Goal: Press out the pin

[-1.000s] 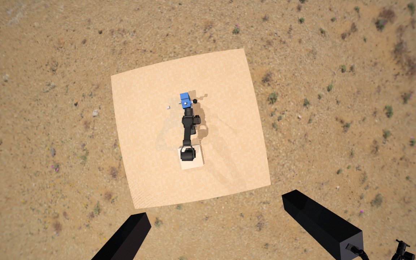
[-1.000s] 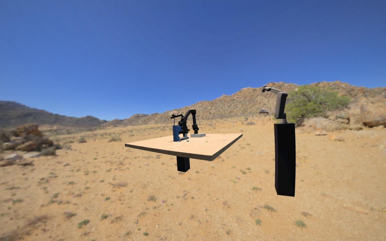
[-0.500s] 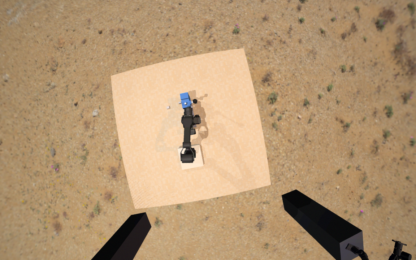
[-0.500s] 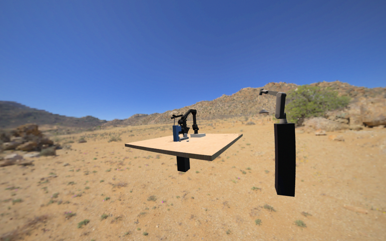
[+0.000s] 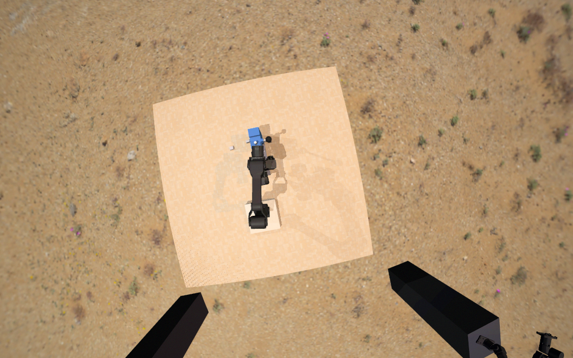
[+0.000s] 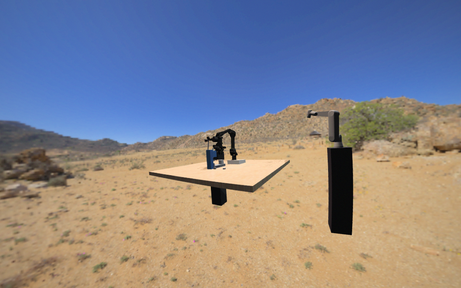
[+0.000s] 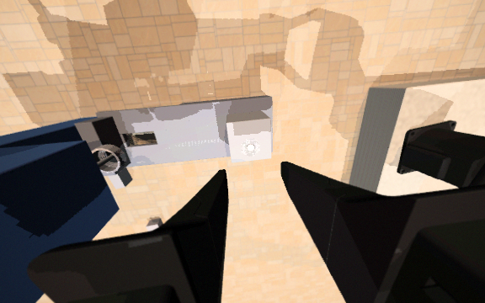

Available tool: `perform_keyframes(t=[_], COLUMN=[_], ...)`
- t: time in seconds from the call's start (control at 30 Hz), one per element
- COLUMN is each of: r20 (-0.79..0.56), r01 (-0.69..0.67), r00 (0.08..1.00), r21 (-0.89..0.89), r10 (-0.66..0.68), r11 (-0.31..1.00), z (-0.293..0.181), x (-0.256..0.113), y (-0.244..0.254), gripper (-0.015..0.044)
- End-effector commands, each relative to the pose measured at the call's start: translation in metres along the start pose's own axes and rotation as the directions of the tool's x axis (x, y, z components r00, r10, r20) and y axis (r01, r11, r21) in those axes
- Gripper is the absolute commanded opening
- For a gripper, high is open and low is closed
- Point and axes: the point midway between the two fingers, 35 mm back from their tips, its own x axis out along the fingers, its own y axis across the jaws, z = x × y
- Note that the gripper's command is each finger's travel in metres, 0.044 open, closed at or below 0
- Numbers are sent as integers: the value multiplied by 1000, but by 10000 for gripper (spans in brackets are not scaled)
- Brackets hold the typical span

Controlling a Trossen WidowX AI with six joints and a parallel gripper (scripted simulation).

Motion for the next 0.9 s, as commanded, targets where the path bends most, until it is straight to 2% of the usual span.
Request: perform_keyframes(t=[0.0, 0.07, 0.47, 0.73, 0.87], r20=[-2, -2, -2, -2, -4], r01=[11, 11, 11, 16, 12], r00=[1000, 1000, 1000, 1000, 1000], r21=[4, 4, 4, 4, -8], r10=[-11, -11, -11, -16, -12], r11=[1000, 1000, 1000, 1000, 1000], z=[-1, -1, -1, -2, -2], x=[-7, -7, -7, -9, -8], y=[-2, -2, -4, -68, -76], gripper=[72, 30, 30, 30, 30])
